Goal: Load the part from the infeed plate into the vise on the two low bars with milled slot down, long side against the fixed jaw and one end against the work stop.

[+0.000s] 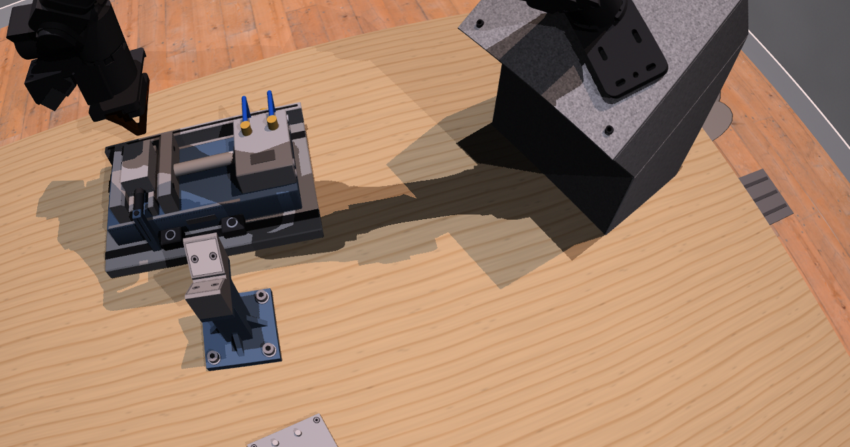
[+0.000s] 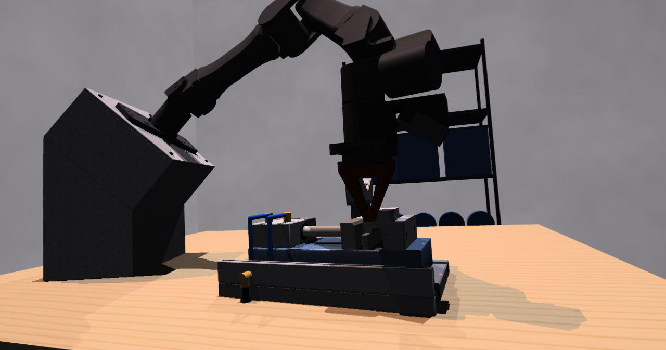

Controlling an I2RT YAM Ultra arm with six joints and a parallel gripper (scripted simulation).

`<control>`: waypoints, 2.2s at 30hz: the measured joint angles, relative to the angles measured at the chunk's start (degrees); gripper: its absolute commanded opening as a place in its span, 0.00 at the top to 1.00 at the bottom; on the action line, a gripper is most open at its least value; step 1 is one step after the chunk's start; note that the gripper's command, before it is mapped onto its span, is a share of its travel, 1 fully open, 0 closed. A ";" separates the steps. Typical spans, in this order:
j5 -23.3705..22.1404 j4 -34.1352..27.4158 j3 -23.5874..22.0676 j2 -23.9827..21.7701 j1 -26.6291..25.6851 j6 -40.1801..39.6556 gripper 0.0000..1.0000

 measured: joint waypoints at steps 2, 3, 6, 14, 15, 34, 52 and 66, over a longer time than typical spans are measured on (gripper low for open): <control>-0.02 -0.13 0.00 0.00 0.00 -0.04 1.00; -0.02 -0.17 0.00 0.00 0.00 -0.07 1.00; -0.07 -0.37 0.02 0.00 0.00 -0.15 1.00; -0.37 -1.90 0.00 -1.33 -0.81 -0.76 1.00; -0.44 -2.16 0.00 -1.64 -0.98 -0.87 1.00; -1.64 -7.82 1.44 -5.18 -3.48 -3.15 1.00; -1.95 -9.29 1.77 -5.44 -3.72 -3.69 1.00; -1.42 -8.52 -0.98 -7.82 -1.90 -2.36 1.00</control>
